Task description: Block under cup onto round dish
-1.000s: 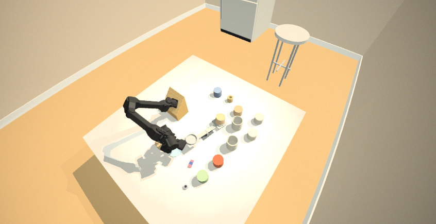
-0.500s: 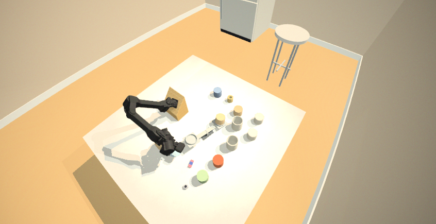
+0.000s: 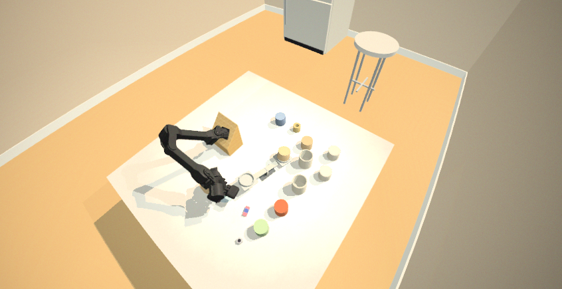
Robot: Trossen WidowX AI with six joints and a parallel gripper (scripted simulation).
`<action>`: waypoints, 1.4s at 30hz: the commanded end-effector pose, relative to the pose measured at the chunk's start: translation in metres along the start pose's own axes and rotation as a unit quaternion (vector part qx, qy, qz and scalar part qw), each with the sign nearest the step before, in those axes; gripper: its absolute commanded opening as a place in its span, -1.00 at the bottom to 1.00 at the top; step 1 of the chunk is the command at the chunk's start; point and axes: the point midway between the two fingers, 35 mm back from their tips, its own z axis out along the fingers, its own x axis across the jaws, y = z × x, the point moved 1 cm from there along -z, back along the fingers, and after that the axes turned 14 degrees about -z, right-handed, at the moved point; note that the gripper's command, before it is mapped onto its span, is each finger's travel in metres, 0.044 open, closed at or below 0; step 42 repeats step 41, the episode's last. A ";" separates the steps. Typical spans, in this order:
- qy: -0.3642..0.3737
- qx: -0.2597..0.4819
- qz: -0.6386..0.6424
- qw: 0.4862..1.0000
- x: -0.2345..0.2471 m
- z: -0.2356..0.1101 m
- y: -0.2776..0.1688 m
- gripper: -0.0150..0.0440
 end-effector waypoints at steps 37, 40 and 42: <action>0.005 0.004 -0.008 1.000 0.003 -0.090 -0.003 1.00; 0.005 0.004 -0.009 1.000 0.003 -0.100 -0.003 1.00; 0.005 0.004 -0.009 1.000 0.003 -0.100 -0.003 1.00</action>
